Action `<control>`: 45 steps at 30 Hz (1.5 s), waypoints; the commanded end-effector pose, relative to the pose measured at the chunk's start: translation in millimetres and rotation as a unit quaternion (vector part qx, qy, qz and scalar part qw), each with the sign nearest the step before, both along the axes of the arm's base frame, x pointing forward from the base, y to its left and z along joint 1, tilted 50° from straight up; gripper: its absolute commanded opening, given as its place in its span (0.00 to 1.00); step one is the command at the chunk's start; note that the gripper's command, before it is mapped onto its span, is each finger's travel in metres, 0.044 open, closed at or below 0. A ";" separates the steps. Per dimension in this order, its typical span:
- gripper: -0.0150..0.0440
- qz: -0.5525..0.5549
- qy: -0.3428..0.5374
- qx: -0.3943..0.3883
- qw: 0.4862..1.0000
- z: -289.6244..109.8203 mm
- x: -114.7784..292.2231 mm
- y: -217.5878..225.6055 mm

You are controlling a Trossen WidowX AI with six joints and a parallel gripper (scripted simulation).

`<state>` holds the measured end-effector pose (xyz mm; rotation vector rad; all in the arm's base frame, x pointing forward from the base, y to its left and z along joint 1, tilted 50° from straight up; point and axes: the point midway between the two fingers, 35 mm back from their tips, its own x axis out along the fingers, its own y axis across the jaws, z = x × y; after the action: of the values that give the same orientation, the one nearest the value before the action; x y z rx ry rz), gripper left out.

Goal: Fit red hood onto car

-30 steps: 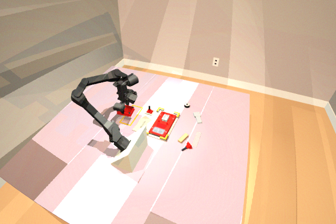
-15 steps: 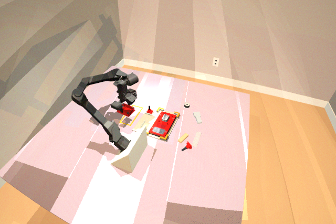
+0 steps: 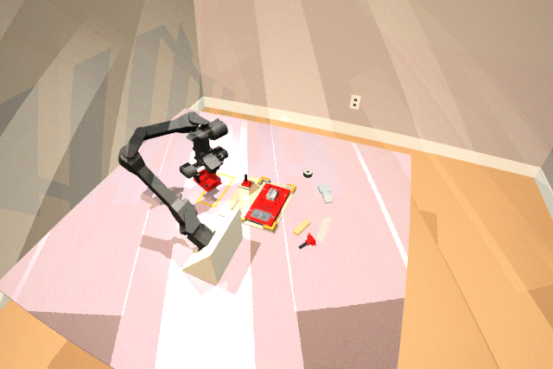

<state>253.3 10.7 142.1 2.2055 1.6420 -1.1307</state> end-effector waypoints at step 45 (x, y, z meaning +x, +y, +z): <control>0.25 -0.266 0.307 0.046 0.913 8.7 18.5 3.1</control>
<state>270.0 13.3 149.3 2.5975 1.3168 -2.0481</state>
